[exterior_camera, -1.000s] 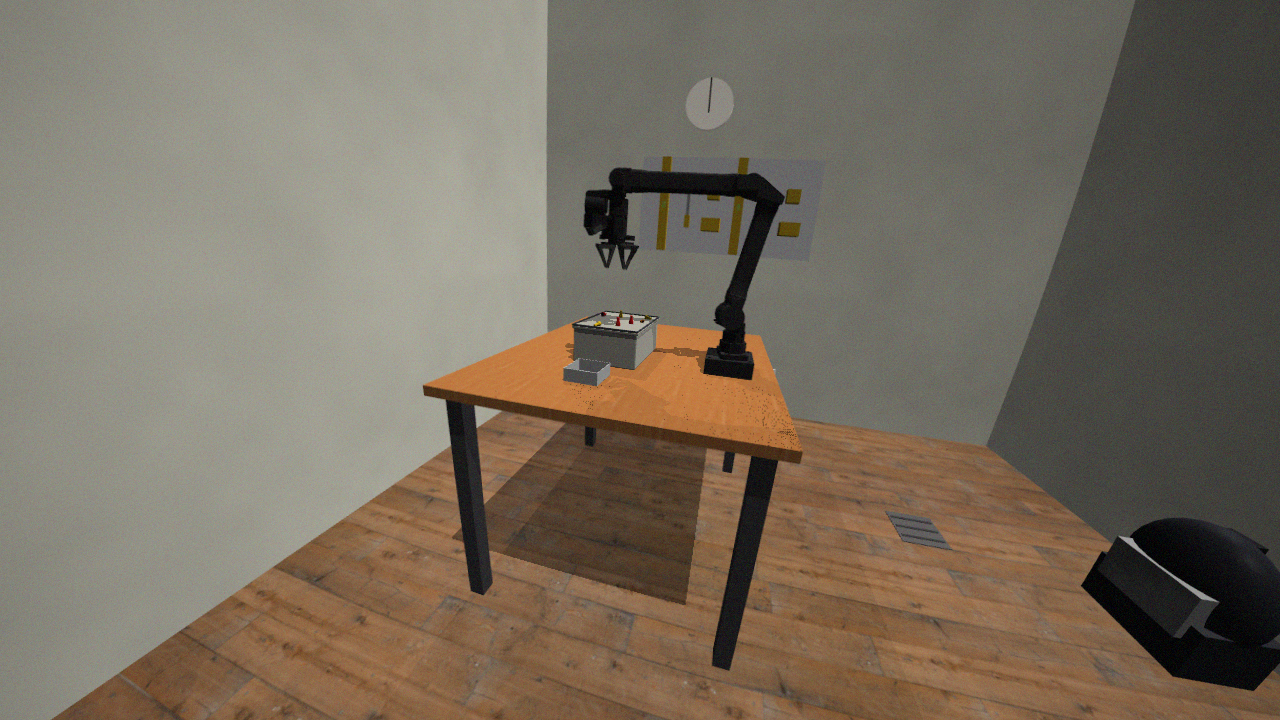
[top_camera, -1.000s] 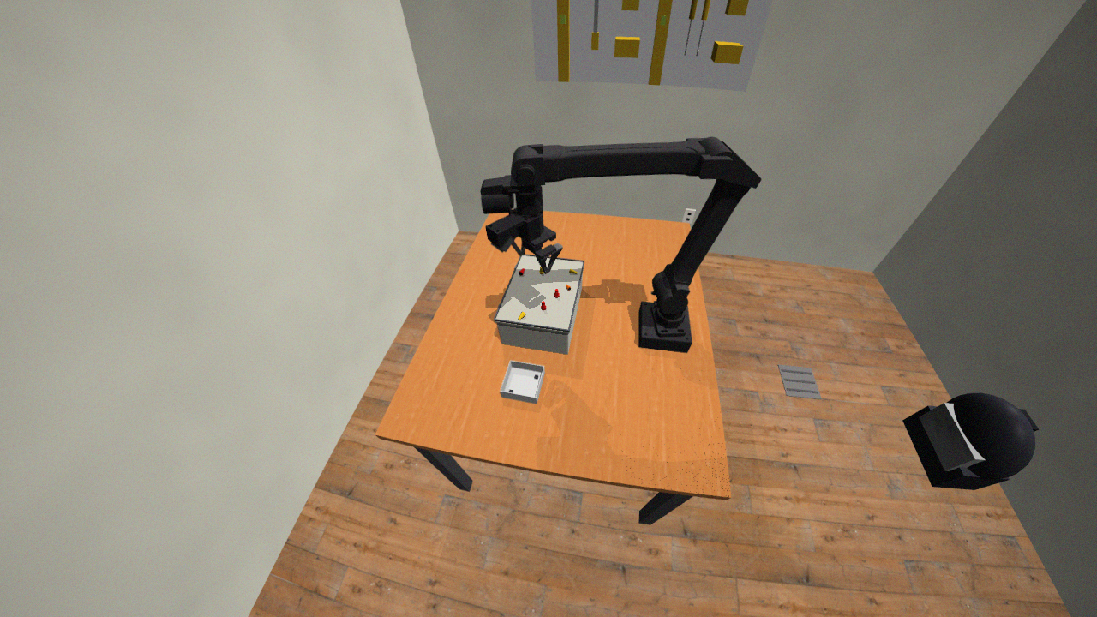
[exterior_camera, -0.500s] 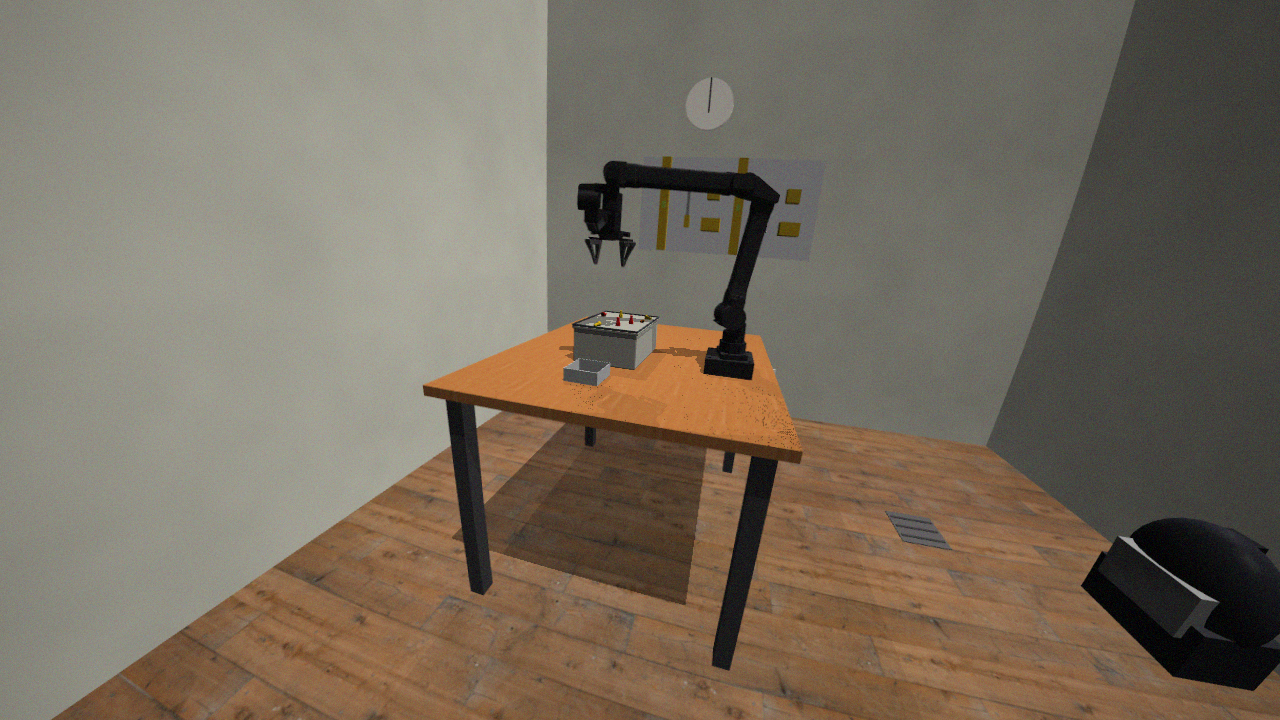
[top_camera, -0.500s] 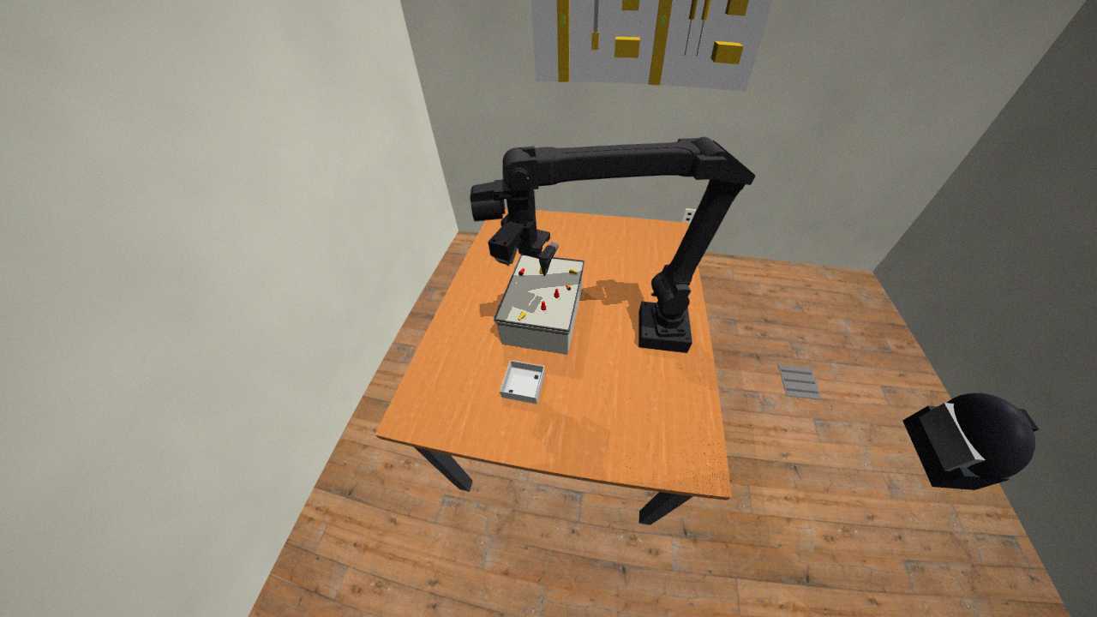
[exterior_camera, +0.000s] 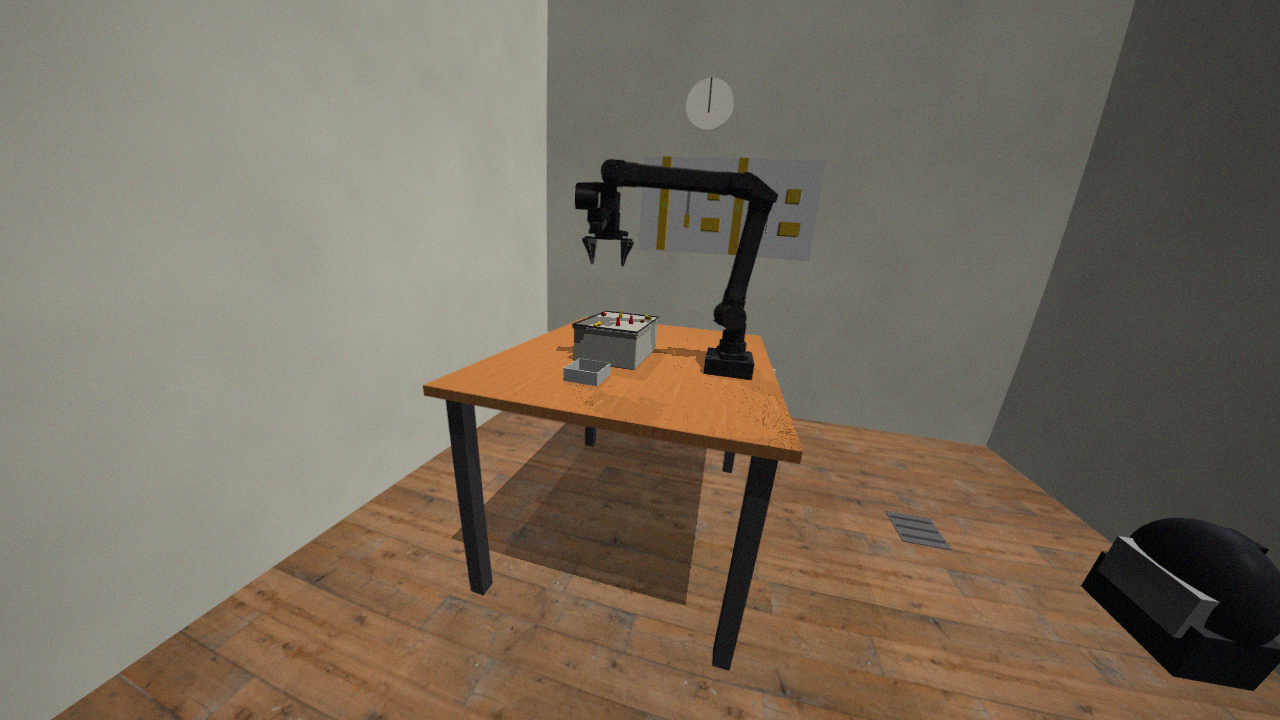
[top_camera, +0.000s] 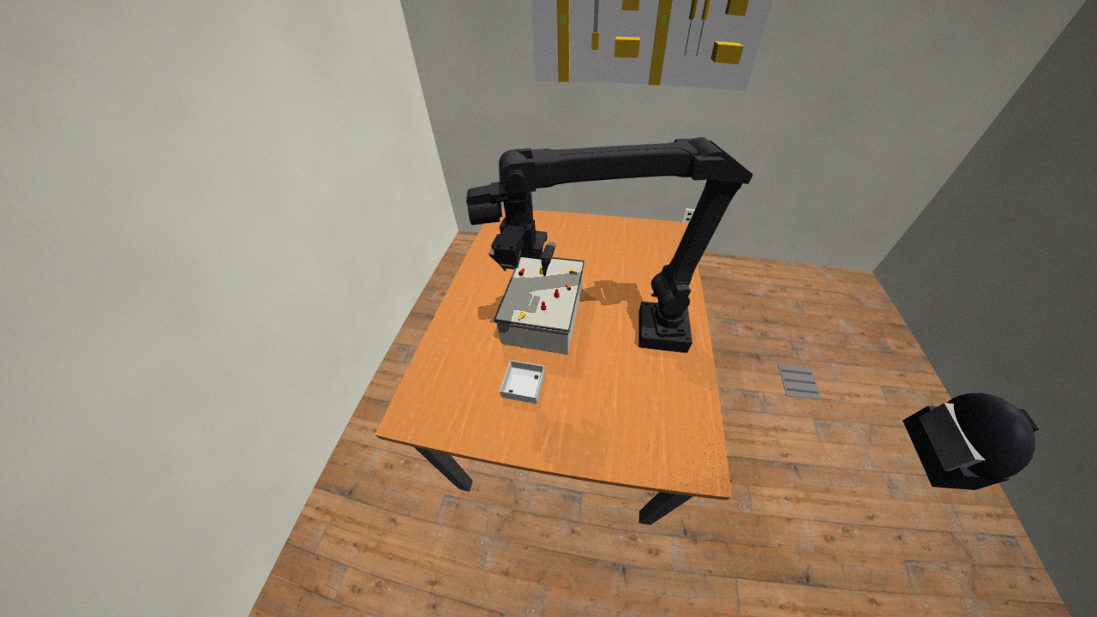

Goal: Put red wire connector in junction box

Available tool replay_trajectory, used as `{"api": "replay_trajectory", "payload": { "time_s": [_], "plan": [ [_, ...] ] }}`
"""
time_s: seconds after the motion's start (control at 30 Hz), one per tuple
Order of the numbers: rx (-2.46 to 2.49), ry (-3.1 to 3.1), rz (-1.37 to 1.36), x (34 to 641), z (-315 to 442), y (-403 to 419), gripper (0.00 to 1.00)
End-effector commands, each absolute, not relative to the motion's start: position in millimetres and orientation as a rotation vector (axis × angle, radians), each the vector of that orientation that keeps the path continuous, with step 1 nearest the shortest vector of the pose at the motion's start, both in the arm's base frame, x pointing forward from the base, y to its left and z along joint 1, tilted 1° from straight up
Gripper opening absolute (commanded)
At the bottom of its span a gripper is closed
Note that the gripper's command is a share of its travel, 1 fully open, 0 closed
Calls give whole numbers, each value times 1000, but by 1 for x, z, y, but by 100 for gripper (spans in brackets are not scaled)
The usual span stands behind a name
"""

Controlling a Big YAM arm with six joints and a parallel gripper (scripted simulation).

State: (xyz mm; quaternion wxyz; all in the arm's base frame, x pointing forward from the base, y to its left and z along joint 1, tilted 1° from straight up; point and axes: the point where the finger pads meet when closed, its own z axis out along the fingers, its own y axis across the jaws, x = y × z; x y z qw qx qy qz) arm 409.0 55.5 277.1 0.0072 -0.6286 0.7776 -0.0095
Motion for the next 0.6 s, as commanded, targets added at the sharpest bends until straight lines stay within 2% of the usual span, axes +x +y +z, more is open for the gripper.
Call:
{"api": "replay_trajectory", "payload": {
  "time_s": [0.0,0.57],
  "plan": [
    [-1977,2414,-45,418,287,51,100],
    [-1988,2409,-41,417,285,54,100]
  ]
}}
